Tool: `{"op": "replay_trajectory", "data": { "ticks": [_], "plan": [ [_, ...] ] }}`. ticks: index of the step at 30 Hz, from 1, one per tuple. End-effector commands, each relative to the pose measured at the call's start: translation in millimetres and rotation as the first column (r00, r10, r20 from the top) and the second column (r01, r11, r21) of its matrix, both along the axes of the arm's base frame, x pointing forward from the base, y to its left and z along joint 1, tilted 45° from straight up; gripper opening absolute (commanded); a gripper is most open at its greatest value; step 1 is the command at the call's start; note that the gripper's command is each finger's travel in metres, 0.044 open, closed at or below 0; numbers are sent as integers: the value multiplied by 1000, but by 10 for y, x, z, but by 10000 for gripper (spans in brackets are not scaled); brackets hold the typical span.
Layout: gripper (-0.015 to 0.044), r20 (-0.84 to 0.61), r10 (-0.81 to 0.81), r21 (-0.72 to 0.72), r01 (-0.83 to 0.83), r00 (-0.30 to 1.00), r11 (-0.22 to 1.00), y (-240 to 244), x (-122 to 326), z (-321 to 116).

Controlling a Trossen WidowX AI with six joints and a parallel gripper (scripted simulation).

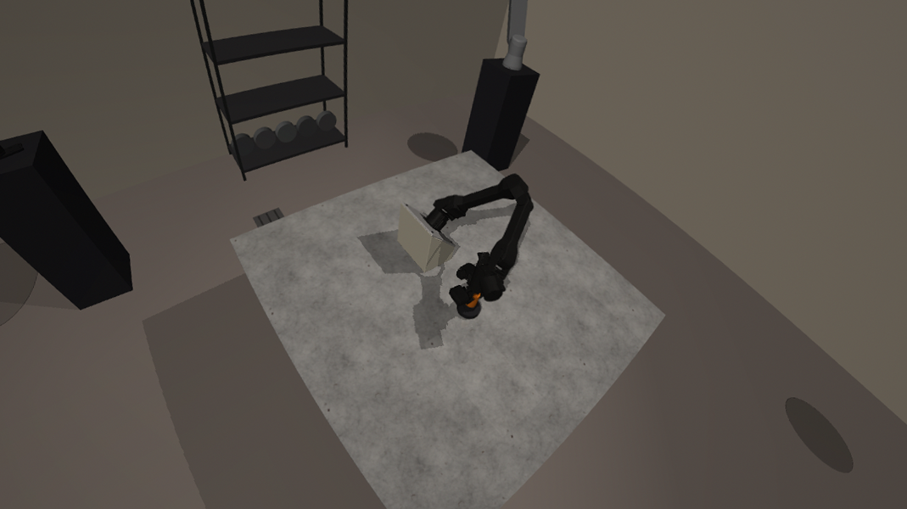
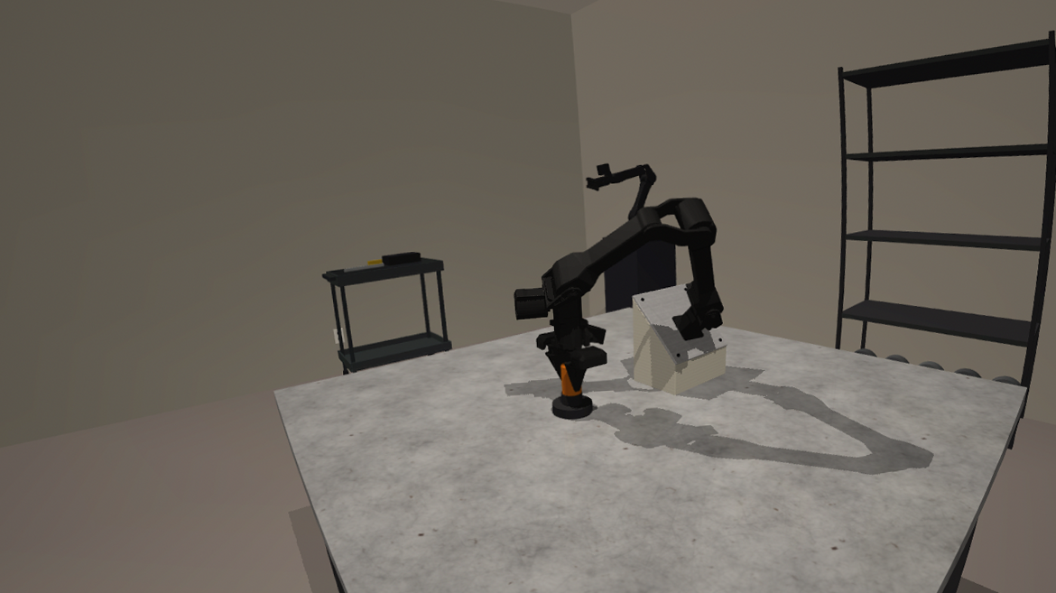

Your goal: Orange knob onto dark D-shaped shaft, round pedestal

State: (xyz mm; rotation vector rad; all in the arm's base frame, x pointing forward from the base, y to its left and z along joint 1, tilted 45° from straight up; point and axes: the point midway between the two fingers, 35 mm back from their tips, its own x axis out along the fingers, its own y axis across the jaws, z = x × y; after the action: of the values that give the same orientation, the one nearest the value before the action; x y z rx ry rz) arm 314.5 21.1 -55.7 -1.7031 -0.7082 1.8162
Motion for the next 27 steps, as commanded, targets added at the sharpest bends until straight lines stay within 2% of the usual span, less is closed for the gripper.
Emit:
{"op": "replay_trajectory", "data": {
  "ticks": [1,12,19,24,27],
  "plan": [
    [157,1,-1,0,1,1000,1000,-8,2,5],
    [440,1,-1,0,1,1000,1000,-8,2,5],
    [440,1,-1,-1,1,1000,1000,-31,8,24],
    [440,-1,-2,-6,2,1000,1000,-603,56,582],
    [440,-1,-2,-4,2,1000,1000,-689,44,679]
  ]
}}
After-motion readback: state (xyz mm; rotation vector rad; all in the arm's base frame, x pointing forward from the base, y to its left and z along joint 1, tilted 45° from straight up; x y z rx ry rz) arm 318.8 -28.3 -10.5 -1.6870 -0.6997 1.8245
